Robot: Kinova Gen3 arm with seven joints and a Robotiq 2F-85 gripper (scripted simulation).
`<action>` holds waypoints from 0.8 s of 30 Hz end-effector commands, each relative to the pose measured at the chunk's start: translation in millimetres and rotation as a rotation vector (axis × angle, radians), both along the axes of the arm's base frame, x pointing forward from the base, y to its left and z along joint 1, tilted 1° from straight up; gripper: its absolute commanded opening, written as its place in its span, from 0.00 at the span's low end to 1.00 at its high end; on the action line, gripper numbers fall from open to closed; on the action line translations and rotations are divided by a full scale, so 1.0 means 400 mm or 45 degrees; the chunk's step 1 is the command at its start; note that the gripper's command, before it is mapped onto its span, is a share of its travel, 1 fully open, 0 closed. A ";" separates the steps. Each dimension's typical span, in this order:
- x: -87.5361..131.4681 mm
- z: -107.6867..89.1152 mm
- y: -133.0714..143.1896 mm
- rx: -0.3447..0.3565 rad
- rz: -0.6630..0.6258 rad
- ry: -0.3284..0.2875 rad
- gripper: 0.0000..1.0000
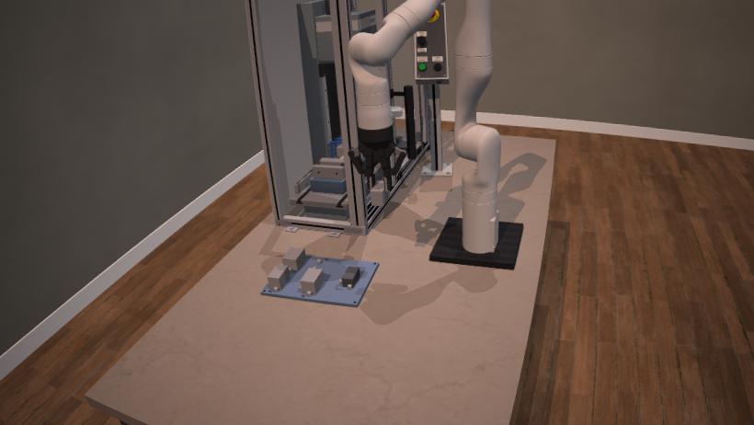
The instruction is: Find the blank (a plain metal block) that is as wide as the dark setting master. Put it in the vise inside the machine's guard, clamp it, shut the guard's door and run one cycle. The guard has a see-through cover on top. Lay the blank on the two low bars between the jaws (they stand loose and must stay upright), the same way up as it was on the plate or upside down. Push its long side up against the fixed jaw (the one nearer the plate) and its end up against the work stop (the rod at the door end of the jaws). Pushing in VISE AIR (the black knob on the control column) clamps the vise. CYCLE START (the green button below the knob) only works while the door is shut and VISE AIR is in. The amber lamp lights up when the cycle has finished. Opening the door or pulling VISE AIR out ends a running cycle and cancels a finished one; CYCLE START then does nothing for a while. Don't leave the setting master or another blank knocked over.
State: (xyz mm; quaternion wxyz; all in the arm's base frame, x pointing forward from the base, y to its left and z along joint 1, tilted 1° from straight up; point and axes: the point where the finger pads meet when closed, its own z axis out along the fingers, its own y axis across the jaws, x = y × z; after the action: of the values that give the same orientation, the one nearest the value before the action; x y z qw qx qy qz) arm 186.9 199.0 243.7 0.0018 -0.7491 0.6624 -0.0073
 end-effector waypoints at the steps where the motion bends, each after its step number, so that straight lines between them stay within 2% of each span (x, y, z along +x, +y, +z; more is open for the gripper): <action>1: 0.000 0.001 0.001 0.001 0.000 -0.001 0.10; 4: 0.000 0.001 0.001 0.001 0.000 -0.001 0.10; 9: 0.000 0.001 0.001 -0.003 0.293 0.001 0.10; 21: 0.000 0.001 0.001 -0.003 0.293 0.001 0.10; 24: 0.000 0.001 0.001 -0.005 0.469 0.002 0.10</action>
State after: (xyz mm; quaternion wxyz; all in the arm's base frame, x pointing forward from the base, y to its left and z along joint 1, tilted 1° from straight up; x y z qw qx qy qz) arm 186.8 199.0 243.7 0.0008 -0.8283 0.5602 -0.0080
